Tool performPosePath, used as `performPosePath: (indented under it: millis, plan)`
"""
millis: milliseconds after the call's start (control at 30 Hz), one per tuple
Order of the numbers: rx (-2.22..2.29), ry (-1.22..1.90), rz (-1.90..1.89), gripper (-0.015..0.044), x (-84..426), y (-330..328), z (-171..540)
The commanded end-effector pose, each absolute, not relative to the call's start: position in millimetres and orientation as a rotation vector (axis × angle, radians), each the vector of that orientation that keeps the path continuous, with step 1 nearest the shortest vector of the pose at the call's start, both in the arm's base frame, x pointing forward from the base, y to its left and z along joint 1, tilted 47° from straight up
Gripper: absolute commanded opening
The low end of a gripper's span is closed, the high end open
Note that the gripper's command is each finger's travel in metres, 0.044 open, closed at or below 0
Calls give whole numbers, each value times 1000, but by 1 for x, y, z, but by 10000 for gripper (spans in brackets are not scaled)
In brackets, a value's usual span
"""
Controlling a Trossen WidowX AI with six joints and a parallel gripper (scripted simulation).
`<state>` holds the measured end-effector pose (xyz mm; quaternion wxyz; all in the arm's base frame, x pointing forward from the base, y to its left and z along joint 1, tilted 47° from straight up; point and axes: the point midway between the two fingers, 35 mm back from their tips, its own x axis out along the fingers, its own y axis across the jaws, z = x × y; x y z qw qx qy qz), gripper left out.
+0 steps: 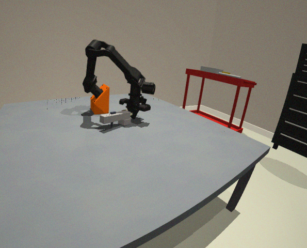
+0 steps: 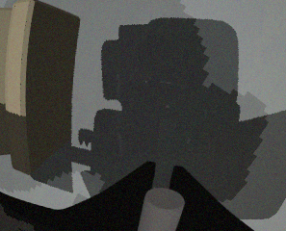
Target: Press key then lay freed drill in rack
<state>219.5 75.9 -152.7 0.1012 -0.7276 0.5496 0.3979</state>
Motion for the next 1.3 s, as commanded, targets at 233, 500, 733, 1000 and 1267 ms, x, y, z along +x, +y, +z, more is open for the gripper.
performPosePath:
  millis: [233, 500, 733, 1000, 1267]
  plan:
    - [-2147, 1616, 1174, 0, 214, 88, -163]
    - [-2149, 1621, 1177, 53, 211, 88, -167]
    - [-2149, 1621, 1177, 236, 211, 88, -167]
    - [-2148, 1616, 1174, 440, 213, 85, -165]
    - [-2148, 1616, 1174, 440, 215, 82, -163]
